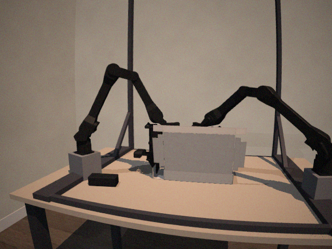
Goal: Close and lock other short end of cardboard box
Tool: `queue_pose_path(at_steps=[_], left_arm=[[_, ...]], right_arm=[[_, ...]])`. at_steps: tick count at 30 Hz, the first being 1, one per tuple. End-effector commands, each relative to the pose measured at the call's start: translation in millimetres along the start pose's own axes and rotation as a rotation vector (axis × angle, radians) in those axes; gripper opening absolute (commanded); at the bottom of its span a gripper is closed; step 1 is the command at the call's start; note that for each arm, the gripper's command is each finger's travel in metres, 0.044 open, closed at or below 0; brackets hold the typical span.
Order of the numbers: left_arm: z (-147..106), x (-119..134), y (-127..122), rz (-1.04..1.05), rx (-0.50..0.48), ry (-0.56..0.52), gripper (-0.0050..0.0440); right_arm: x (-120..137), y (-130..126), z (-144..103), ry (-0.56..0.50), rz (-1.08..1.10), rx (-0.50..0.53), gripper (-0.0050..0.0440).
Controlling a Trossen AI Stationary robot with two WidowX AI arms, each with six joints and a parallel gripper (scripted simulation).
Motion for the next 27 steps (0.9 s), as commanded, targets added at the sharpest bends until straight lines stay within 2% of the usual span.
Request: queue_pose_path(at_steps=[1,14,27], left_arm=[[11,-3,-4,0.005,0.020,-0.004,0.0101],[11,-3,-4,0.005,0.020,-0.004,0.0101],[11,-3,-4,0.005,0.020,-0.004,0.0101]], right_arm=[[-1,-3,-3,-0.005,0.002,0.015,0.0003],[-1,-6,-2,-0.002,0.003,0.033,0.0003],[-2,-3,-14,-0.003,0.004,0.033,0.0003]])
Point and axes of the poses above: on each arm, the point midway between the two fingers, 35 mm back from their tips, its own z axis out along the fingers, its own y axis across the jaws, x = y × z, the point moved 5 cm from there along -z, back along the fingers, and after that the axes turned 3 degrees about -z, right-handed, at the moved point
